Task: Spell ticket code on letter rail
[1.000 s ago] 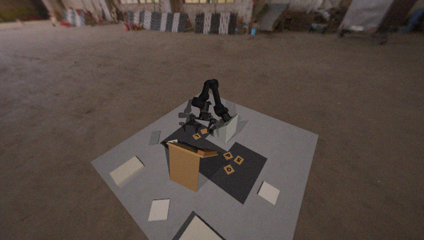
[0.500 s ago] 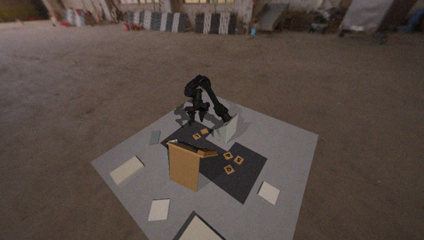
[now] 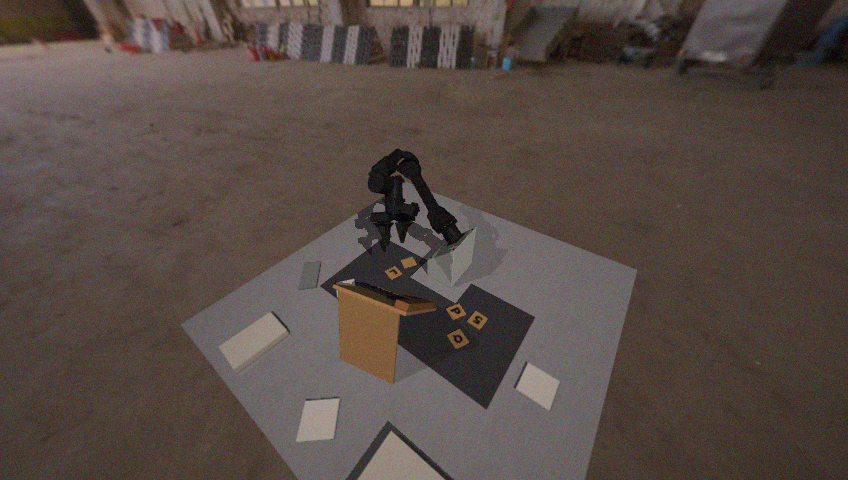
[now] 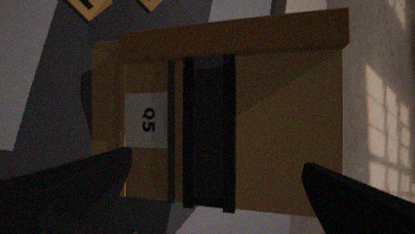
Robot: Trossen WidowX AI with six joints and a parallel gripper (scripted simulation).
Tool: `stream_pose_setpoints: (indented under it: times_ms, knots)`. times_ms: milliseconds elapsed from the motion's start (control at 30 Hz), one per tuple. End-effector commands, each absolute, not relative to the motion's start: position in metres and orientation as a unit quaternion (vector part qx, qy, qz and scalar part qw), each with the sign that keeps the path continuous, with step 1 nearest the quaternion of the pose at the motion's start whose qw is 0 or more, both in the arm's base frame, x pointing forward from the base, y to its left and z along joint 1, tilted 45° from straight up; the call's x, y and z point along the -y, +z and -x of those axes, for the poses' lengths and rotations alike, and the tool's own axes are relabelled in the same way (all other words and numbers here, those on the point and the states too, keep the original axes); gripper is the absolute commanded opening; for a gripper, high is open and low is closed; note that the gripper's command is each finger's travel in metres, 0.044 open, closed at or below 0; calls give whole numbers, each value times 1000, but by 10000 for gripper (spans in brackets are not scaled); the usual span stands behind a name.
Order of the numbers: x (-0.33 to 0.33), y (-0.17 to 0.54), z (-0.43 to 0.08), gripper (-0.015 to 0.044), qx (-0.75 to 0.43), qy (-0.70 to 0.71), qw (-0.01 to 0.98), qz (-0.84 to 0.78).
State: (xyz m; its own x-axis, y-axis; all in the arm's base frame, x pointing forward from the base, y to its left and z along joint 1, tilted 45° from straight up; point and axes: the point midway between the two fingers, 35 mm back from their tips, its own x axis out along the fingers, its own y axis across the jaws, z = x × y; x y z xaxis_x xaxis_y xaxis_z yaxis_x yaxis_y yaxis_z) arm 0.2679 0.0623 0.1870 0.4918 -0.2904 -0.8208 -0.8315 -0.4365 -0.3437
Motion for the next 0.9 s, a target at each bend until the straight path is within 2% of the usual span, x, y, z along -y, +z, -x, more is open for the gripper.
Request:
stream_pose_setpoints:
  times_ms: [0,433,567,867]
  knots:
    - [-52,207,-267,440,-361,348,387,774]
    - [-47,216,-265,440,-361,348,387,774]
    - [-75,219,-273,340,-315,348,403,786]
    - [-119,149,-315,340,-399,340,446,725]
